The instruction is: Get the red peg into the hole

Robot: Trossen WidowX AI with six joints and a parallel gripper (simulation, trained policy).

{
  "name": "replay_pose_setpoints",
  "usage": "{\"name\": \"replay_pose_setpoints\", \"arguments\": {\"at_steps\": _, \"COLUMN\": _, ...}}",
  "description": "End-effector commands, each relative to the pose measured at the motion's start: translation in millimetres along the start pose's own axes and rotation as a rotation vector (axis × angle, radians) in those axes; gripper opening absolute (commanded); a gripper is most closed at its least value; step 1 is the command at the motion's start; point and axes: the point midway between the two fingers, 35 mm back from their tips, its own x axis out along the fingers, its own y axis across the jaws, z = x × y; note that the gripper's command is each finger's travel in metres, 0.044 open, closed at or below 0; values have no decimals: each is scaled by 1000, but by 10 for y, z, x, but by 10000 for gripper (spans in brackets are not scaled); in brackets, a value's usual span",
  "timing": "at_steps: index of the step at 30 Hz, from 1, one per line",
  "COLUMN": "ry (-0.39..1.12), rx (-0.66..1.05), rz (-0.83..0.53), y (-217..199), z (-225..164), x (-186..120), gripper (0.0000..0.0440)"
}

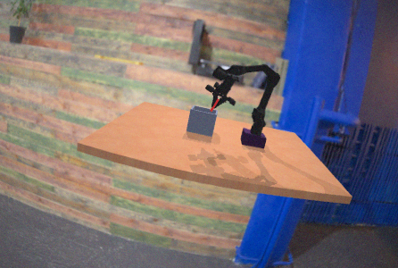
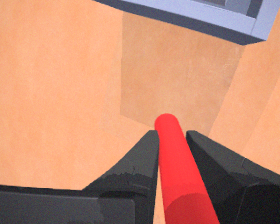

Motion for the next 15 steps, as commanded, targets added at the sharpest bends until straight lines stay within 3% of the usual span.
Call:
{"name": "replay_pose_setpoints", "arguments": {"at_steps": 1, "ry": -18, "rx": 3, "rz": -12, "y": 4, "z": 118, "x": -2, "gripper": 0}}
{"name": "replay_pose_setpoints", "arguments": {"at_steps": 15, "ry": -52, "rx": 25, "rz": -73, "y": -9, "z": 570, "x": 54, "gripper": 0}}
